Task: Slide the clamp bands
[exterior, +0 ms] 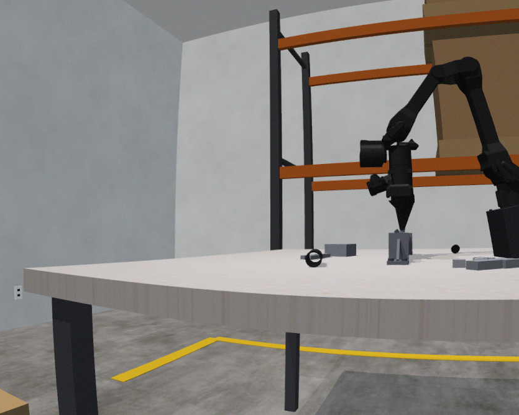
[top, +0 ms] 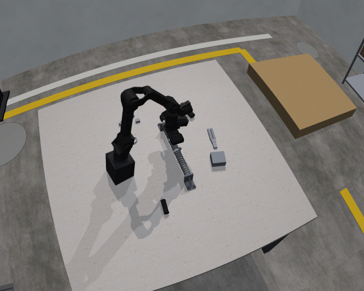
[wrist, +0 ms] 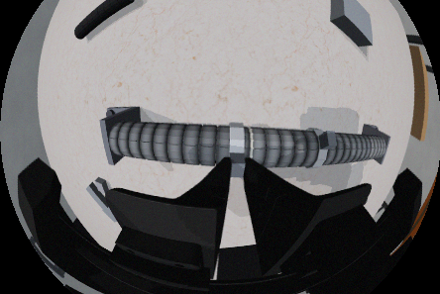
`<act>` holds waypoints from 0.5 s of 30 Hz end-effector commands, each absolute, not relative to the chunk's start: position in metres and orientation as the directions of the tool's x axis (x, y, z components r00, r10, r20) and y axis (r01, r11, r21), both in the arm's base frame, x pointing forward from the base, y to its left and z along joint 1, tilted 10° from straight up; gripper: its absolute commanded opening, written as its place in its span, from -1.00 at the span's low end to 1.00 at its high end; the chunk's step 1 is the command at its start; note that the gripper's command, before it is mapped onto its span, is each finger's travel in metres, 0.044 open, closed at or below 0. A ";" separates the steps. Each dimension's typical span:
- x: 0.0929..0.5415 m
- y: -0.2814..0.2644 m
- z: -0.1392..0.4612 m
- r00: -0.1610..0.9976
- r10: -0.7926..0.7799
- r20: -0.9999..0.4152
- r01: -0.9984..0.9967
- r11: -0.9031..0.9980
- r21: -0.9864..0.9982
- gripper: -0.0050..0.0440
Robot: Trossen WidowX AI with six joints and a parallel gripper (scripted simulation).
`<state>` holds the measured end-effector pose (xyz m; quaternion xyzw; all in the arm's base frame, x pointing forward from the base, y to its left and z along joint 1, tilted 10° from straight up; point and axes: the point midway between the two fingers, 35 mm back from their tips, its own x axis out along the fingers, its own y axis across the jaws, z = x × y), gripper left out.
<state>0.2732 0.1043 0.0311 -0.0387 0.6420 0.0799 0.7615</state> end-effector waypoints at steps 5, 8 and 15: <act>0.275 0.095 0.031 0.166 0.071 -0.984 -0.171 0.984 0.042 -0.80; 0.275 0.092 0.031 0.166 0.071 -0.984 -0.171 0.984 0.042 -0.80; 0.276 0.087 0.031 0.166 0.071 -0.984 -0.171 0.984 0.042 -0.80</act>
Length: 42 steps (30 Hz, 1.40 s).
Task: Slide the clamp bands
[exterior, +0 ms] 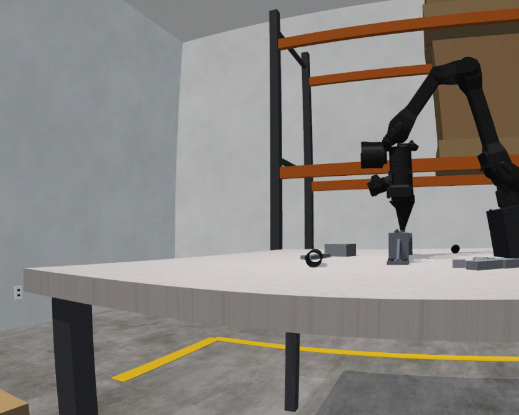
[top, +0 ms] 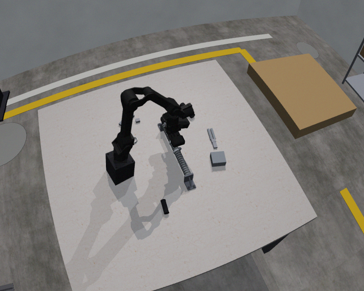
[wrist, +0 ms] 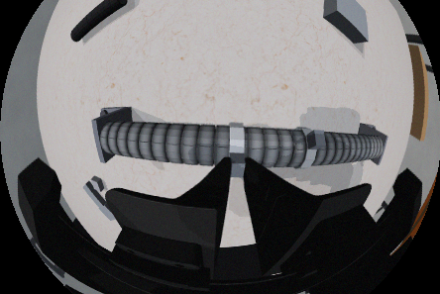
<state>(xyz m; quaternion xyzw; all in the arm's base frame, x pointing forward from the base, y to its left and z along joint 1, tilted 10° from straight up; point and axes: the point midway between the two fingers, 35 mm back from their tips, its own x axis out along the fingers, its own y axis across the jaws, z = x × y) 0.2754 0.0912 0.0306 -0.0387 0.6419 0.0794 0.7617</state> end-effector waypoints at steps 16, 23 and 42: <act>0.278 0.074 0.030 0.165 0.071 -0.984 -0.171 0.984 0.042 -0.80; 0.279 0.067 0.030 0.165 0.071 -0.984 -0.171 0.984 0.042 -0.80; 0.281 0.054 0.029 0.166 0.071 -0.984 -0.171 0.984 0.042 -0.80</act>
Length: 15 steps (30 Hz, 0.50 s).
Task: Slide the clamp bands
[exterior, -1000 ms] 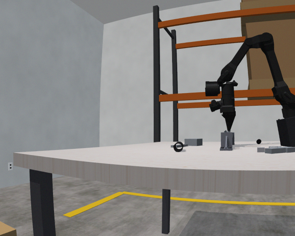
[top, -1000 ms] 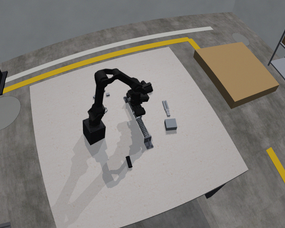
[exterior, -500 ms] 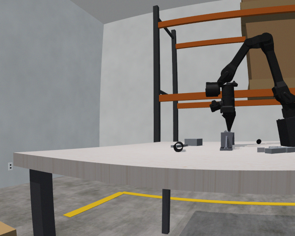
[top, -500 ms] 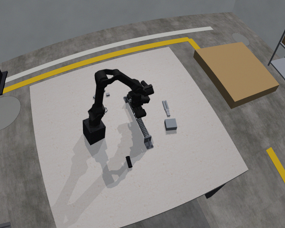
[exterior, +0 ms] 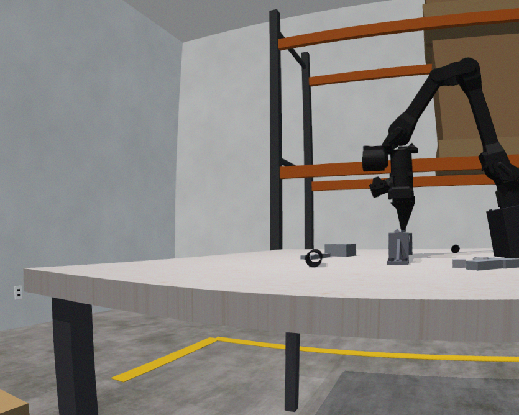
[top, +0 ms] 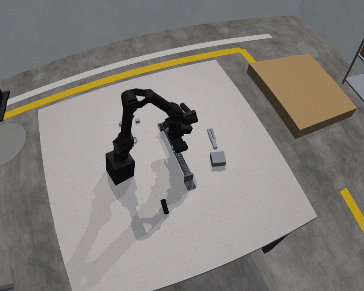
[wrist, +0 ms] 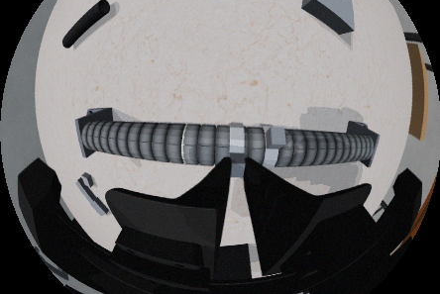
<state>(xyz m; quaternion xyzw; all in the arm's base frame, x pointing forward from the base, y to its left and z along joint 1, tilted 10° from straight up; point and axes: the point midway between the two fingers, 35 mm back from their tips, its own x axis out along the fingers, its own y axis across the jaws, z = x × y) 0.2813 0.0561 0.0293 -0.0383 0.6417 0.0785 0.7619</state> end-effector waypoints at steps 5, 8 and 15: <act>0.281 0.056 0.029 0.164 0.071 -0.984 -0.169 0.985 0.042 -0.43; 0.281 0.056 0.029 0.164 0.071 -0.984 -0.169 0.985 0.042 -0.43; 0.281 0.056 0.029 0.164 0.071 -0.984 -0.169 0.985 0.042 -0.43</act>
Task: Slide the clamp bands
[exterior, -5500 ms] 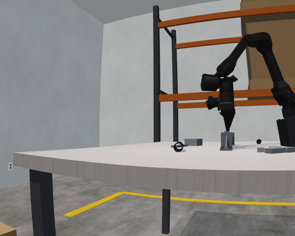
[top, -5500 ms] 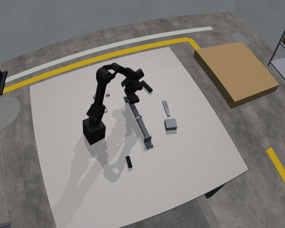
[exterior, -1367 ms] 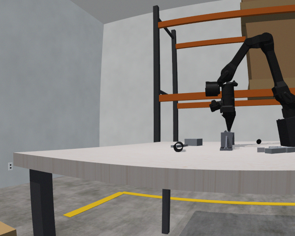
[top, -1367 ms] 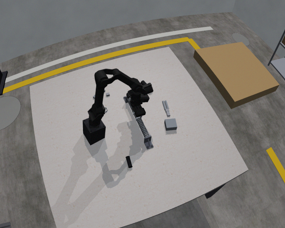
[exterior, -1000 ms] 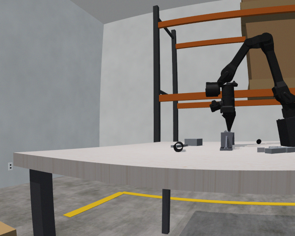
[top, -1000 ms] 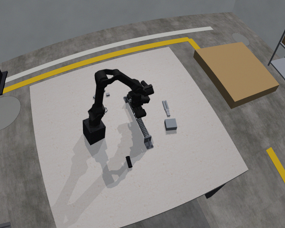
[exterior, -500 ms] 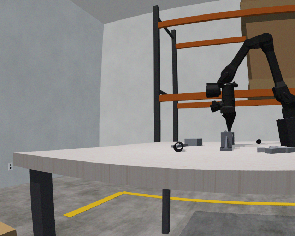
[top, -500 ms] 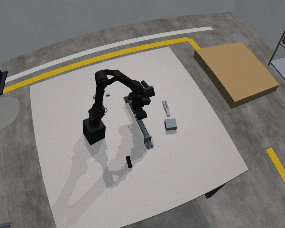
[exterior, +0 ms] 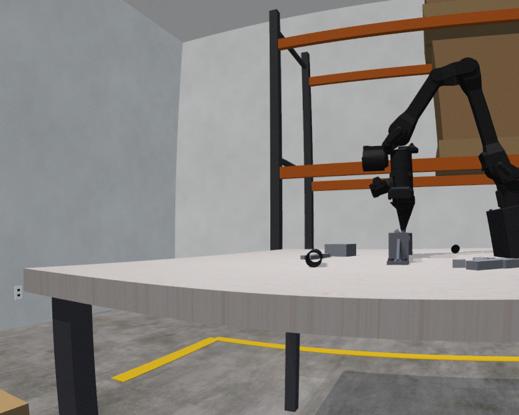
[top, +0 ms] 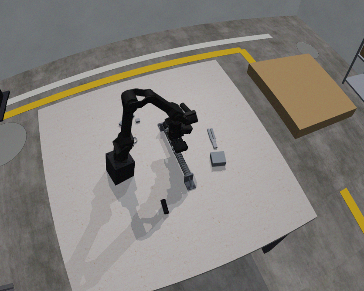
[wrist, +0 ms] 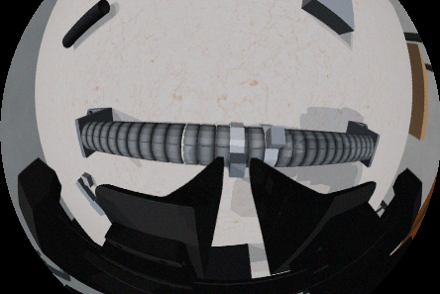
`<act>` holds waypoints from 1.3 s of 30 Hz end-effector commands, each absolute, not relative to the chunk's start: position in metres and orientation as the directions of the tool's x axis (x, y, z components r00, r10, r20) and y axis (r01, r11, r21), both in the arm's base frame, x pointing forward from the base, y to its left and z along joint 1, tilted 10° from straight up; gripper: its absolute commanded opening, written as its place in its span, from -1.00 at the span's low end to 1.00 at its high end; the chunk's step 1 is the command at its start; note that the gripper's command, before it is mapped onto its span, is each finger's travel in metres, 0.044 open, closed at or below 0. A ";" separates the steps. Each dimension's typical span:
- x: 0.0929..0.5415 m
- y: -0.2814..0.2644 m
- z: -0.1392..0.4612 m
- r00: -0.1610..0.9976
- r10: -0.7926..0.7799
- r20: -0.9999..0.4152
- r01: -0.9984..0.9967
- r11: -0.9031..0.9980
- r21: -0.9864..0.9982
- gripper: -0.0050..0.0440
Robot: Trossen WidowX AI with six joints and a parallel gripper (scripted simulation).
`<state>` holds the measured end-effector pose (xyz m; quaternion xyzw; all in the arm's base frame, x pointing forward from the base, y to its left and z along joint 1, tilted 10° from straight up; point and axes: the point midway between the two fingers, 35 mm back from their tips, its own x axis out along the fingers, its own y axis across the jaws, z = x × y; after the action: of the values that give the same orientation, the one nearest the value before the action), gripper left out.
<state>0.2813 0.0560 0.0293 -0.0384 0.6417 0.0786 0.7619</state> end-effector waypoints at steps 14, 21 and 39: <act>0.273 0.053 0.079 0.164 0.070 -0.984 -0.169 0.985 0.042 -0.43; 0.273 0.053 0.079 0.164 0.070 -0.984 -0.169 0.985 0.042 -0.43; 0.273 0.053 0.075 0.155 0.068 -0.986 -0.163 0.986 0.042 1.00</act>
<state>0.2728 0.0527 0.0753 -0.0369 0.6454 0.0763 0.7591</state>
